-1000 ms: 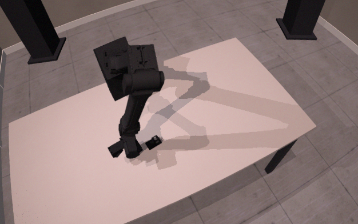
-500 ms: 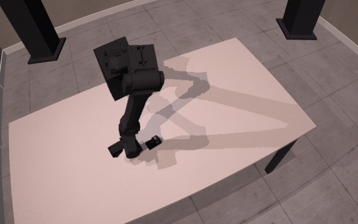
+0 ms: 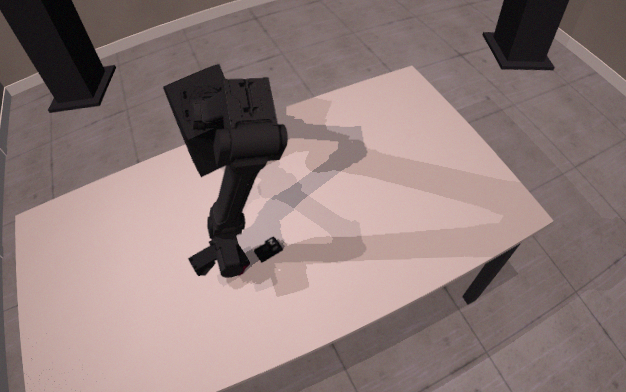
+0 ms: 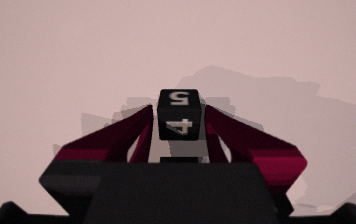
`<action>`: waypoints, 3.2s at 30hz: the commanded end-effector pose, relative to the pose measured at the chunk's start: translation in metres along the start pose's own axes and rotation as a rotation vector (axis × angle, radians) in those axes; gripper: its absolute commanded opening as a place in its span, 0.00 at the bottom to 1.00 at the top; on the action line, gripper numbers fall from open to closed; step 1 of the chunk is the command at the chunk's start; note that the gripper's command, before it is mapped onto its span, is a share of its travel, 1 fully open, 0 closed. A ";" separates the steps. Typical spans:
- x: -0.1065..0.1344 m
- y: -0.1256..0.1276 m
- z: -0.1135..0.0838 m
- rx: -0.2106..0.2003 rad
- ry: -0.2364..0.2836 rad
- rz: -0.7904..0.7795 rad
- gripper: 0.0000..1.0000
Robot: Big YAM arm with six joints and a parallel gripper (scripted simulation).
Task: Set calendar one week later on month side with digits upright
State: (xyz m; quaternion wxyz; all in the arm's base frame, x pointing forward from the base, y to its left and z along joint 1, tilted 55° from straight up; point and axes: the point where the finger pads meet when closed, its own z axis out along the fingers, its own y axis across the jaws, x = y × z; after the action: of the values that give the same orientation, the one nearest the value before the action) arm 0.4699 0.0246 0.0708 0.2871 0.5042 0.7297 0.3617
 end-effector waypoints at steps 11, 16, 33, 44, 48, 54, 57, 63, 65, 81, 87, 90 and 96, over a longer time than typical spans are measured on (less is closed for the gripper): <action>-0.003 -0.004 -0.019 0.001 -0.010 -0.001 0.44; -0.003 -0.003 -0.032 0.000 -0.011 -0.002 0.44; -0.003 0.001 -0.094 -0.009 -0.013 -0.005 0.44; -0.005 0.005 -0.095 -0.014 -0.016 -0.007 1.00; -0.005 0.005 -0.095 -0.014 -0.016 -0.006 1.00; -0.005 0.005 -0.095 -0.014 -0.016 -0.006 1.00; -0.005 0.005 -0.095 -0.014 -0.016 -0.006 1.00; 0.030 0.009 -0.090 -0.022 -0.003 -0.004 1.00; 0.044 0.009 -0.089 -0.020 -0.002 -0.004 1.00; 0.116 0.003 -0.091 -0.020 -0.015 0.018 0.44; 0.117 0.003 -0.091 -0.019 -0.013 0.018 0.44; 0.117 0.003 -0.091 -0.019 -0.013 0.018 0.44; 0.117 0.003 -0.091 -0.019 -0.013 0.017 0.44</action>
State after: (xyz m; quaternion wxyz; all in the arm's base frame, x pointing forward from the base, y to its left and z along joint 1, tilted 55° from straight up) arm 0.3578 0.1192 0.1146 0.2870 0.5013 0.7312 0.3629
